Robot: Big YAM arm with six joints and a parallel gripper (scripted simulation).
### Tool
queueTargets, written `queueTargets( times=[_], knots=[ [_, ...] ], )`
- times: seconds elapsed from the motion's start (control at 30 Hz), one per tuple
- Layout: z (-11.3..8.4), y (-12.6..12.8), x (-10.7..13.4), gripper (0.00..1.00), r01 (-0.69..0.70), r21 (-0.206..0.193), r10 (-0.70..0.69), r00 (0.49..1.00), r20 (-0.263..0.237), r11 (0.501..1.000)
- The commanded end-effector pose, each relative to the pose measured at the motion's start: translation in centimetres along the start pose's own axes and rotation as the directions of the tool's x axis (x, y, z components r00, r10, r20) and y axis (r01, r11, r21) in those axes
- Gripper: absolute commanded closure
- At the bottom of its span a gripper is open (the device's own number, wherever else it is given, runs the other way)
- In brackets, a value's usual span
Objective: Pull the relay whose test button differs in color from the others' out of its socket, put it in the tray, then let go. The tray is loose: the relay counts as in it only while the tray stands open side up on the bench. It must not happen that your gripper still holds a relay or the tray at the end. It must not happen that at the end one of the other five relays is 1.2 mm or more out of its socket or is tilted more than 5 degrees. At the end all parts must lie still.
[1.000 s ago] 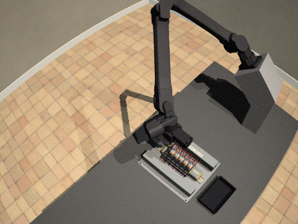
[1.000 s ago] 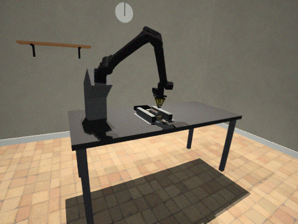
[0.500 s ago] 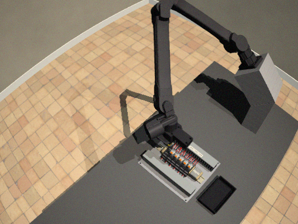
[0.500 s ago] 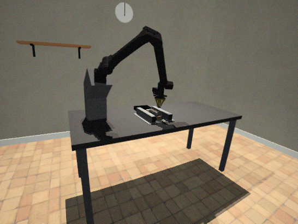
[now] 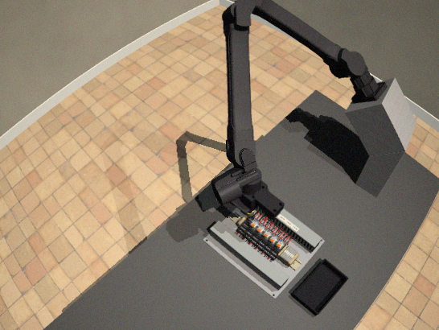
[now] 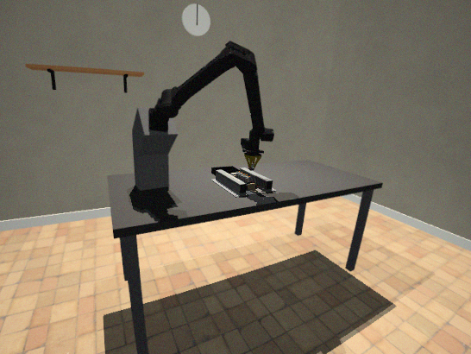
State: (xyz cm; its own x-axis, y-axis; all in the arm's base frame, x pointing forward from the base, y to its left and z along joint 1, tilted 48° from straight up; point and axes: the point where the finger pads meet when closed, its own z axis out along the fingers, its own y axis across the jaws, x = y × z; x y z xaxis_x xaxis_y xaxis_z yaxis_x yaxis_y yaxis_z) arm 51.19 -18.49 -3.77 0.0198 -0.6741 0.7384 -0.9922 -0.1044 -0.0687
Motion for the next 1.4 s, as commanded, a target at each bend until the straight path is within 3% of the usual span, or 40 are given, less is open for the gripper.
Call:
queueTargets(
  times=[0.0, 0.47, 0.9, 1.37],
  knots=[
    [-2.1, -1.4, -0.8, 1.0, 0.012, 0.045, -0.012, 1.0, -0.001, 0.999],
    [-2.1, -1.3, -1.0, 1.0, 0.012, 0.044, -0.012, 1.0, 0.0, 0.999],
    [-1.5, -1.2, -3.0, 1.0, 0.015, 0.036, -0.015, 1.0, 0.001, 0.999],
    [-1.5, -1.8, -8.0, 1.0, 0.008, 0.042, -0.008, 1.0, 0.0, 0.999]
  ],
)
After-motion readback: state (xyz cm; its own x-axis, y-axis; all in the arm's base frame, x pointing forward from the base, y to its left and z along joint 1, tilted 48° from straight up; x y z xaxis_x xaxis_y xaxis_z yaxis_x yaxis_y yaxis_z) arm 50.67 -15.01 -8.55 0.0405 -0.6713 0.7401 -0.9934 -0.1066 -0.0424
